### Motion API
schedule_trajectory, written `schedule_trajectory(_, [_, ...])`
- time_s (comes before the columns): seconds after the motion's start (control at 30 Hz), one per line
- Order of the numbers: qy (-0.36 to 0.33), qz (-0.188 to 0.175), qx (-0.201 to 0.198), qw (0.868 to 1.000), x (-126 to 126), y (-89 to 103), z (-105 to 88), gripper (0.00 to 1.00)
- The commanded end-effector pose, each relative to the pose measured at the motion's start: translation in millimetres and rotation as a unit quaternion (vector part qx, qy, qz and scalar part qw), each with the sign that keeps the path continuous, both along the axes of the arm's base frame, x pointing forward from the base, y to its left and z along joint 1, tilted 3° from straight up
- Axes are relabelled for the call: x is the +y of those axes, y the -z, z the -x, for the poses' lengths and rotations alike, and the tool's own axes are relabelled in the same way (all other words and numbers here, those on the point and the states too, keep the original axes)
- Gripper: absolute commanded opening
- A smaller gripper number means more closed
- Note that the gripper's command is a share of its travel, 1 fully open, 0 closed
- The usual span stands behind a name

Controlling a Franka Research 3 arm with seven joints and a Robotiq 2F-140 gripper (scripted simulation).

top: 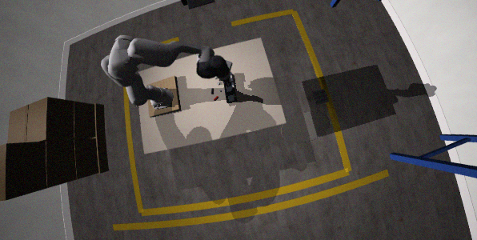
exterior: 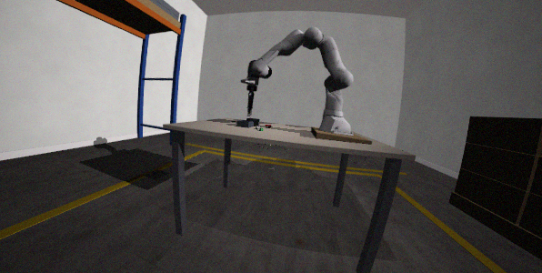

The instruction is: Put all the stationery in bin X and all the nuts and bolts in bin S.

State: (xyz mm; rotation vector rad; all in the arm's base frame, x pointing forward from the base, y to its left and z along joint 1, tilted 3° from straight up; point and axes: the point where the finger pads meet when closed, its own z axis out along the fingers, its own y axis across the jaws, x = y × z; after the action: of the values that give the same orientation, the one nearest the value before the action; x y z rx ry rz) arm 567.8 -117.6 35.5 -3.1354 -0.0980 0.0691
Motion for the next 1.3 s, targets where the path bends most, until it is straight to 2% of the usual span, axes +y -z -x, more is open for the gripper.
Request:
schedule_trajectory(0.0, [0.004, 0.0, 0.005, 1.0, 0, -14.0, 2.1, 0.05])
schedule_trajectory(0.73, [0.004, 0.0, 0.005, 1.0, 0, -14.0, 2.1, 0.05])
schedule_trajectory(1.27, [0.004, 0.0, 0.005, 1.0, 74, -13.6, -8.2, 0.05])
